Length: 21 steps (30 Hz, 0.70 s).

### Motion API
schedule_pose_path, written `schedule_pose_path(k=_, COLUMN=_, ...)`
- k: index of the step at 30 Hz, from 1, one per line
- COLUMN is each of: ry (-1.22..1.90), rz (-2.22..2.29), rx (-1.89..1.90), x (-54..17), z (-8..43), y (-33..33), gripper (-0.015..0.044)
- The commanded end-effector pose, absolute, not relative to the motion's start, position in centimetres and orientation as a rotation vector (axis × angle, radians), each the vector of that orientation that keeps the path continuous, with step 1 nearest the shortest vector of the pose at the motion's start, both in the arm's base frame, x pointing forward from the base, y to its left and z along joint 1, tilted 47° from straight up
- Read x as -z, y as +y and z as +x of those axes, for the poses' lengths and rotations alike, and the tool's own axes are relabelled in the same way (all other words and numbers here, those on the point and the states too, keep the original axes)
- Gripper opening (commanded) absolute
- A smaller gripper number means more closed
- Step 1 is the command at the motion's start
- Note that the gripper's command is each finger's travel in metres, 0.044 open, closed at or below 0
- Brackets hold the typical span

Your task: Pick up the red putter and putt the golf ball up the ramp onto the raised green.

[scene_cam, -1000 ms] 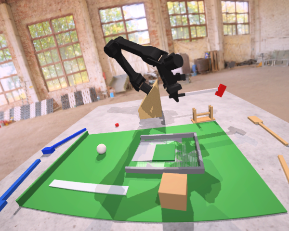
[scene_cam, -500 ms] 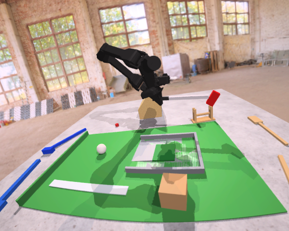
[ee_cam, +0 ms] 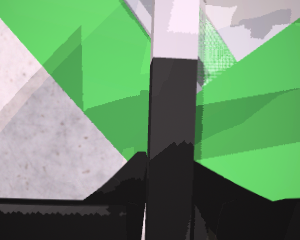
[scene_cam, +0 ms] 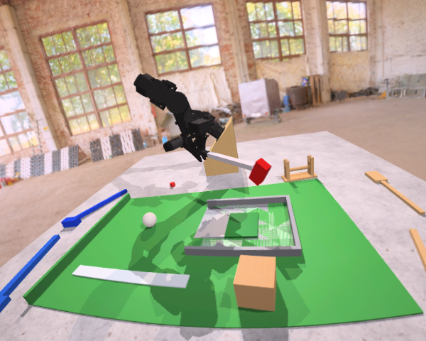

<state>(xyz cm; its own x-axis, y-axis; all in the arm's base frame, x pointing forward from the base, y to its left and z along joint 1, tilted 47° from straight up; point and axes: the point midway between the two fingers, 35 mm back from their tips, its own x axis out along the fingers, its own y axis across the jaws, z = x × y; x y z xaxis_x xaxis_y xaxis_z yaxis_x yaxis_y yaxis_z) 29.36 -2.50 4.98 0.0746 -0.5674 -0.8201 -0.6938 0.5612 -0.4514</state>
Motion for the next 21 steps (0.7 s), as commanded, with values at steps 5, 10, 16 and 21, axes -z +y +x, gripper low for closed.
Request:
schedule_pose_path(k=5, ry=1.555, rz=-0.939, rx=0.104, x=-9.4, z=28.8, y=-6.5, gripper=0.0)
schedule_pose_path(k=10, ry=1.528, rz=-0.839, rx=0.257, x=-12.2, z=27.6, y=-9.1, gripper=0.0)
schedule_pose_path(k=16, ry=1.486, rz=-0.72, rx=0.442, x=-15.4, z=25.6, y=-12.0, gripper=0.0)
schedule_pose_path(k=21, ry=1.447, rz=-0.628, rx=0.582, x=-17.8, z=23.5, y=-14.0, gripper=0.0)
